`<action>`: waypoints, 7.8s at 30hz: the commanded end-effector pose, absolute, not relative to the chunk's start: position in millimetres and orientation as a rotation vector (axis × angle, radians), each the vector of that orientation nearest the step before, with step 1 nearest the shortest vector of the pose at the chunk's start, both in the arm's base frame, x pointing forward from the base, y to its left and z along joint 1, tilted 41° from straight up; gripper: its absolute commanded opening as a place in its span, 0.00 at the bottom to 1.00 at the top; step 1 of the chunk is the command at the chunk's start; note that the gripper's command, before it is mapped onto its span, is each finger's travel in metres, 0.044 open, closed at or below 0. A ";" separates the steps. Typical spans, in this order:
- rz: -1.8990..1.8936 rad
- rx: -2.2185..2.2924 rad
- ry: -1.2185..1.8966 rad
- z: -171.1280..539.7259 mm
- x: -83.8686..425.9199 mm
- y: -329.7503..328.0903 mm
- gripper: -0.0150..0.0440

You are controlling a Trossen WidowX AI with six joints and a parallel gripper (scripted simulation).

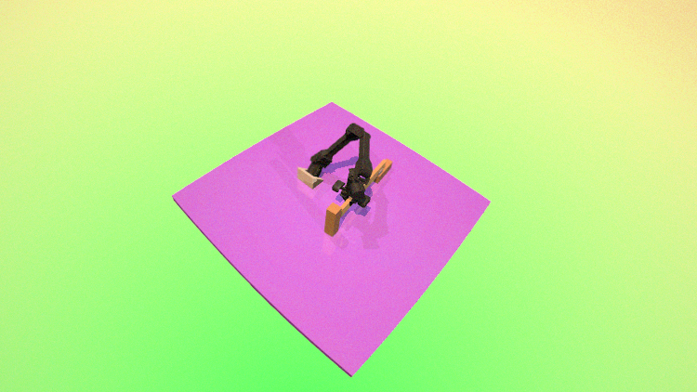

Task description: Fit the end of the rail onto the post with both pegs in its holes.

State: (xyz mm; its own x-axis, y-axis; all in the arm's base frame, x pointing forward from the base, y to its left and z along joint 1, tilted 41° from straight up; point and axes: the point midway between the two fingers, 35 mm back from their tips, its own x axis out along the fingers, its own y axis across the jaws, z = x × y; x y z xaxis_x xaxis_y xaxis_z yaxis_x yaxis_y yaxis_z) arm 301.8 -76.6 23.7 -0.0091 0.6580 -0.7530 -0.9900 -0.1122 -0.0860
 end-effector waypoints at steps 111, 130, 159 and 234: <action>1.524 -0.775 0.573 26.9 299.9 -75.9 0.25; 1.524 -0.776 0.573 26.4 301.0 -79.1 0.25; 1.524 -0.776 0.574 19.2 302.6 -83.9 0.25; 1.524 -0.777 0.574 6.0 305.3 -102.0 0.25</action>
State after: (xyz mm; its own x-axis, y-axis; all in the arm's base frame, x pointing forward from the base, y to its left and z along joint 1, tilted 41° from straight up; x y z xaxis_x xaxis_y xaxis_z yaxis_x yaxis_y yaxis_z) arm 303.5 -97.9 6.4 -0.0095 0.6576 -0.7533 -0.9907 -0.1086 -0.0824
